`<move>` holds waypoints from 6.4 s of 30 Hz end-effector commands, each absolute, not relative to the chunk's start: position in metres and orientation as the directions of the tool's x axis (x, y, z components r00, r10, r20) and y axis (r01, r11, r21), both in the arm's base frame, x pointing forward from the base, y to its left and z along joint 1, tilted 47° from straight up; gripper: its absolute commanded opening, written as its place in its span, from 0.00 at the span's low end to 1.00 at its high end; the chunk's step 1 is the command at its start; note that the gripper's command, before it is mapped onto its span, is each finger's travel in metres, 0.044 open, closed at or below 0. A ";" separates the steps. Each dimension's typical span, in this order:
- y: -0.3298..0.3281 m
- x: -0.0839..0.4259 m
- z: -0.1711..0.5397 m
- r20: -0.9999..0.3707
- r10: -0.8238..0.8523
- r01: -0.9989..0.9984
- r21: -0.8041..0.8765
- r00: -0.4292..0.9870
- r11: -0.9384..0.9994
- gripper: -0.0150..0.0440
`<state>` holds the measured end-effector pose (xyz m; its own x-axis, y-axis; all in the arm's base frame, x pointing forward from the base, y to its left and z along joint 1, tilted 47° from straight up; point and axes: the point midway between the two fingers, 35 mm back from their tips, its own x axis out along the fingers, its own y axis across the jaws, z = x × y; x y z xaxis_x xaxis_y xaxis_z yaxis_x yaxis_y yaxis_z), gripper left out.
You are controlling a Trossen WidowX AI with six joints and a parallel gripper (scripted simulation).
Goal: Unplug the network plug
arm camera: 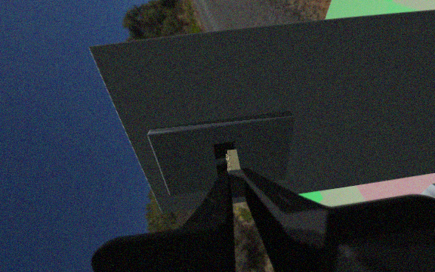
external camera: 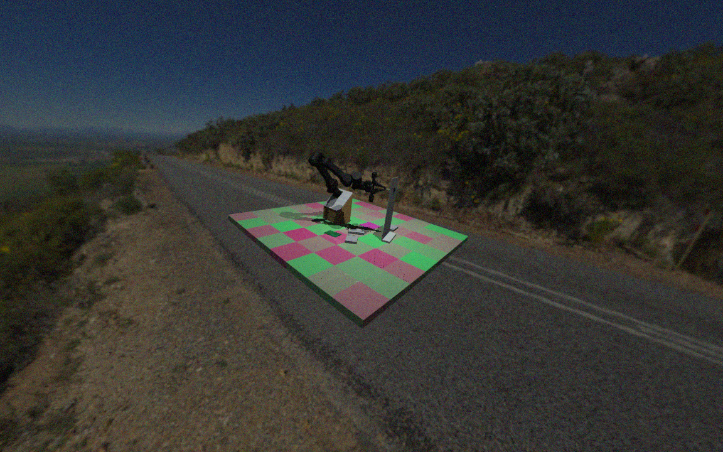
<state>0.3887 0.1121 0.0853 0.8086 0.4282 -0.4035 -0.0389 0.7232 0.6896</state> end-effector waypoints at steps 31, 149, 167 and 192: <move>0.105 0.373 0.090 -0.408 0.431 -0.039 0.688 0.805 0.724 0.25; 0.072 0.305 -0.067 -0.819 -0.036 0.408 0.246 0.573 0.879 0.25; 0.039 0.267 -0.121 -0.874 -0.210 0.476 0.027 0.438 0.879 0.25; 0.014 0.253 -0.149 -0.882 -0.272 0.488 -0.056 0.384 0.871 0.25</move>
